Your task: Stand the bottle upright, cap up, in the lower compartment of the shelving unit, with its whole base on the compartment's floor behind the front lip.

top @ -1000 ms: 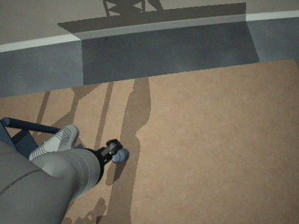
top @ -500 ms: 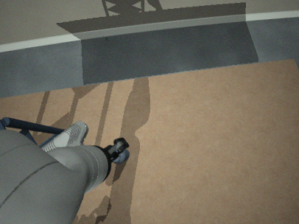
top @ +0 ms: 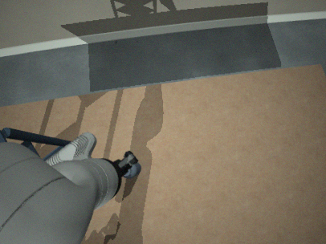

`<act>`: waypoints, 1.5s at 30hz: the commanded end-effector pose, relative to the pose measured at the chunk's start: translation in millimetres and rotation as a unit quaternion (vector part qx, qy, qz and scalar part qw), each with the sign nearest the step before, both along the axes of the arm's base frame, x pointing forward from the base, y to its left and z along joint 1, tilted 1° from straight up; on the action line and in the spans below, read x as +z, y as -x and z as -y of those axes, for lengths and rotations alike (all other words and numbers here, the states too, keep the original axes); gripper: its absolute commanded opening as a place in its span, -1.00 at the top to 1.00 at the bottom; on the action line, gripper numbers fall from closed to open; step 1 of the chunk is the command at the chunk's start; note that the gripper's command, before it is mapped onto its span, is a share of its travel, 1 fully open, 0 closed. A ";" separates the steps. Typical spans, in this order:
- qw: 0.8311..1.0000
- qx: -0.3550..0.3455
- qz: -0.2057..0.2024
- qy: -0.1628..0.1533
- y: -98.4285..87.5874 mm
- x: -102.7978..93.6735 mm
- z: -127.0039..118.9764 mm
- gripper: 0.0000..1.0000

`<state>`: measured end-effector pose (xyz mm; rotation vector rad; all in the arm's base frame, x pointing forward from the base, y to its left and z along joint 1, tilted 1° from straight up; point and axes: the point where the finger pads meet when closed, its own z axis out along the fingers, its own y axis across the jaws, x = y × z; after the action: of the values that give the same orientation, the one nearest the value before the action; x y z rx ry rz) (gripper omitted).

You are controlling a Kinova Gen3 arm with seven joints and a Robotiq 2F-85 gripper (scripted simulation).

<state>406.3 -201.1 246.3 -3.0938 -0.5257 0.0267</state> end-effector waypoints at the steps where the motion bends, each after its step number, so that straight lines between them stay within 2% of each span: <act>1: 1.000 0.000 0.004 -0.002 0.3 0.6 0.4 -0.51; 7: 1.000 0.003 0.026 -0.014 0.2 -0.8 0.1 -0.51; 12: 0.998 0.008 0.062 -0.031 0.1 -1.9 0.0 -0.51; 14: 0.998 0.008 0.062 -0.031 0.1 -1.9 0.0 -0.51; 22: 0.989 0.017 0.130 -0.066 -0.2 -5.3 -0.5 -0.51; 29: 0.975 0.026 0.196 -0.100 -0.4 -8.6 -1.0 -0.51; 31: 0.975 0.026 0.196 -0.100 -0.4 -8.6 -1.0 -0.51; 38: 0.955 0.036 0.262 -0.134 -0.5 -12.2 -1.5 -0.51; 45: 0.927 0.046 0.330 -0.170 -0.8 -16.0 -2.1 -0.51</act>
<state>419.1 -184.0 239.8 -2.6719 -0.6623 -0.9974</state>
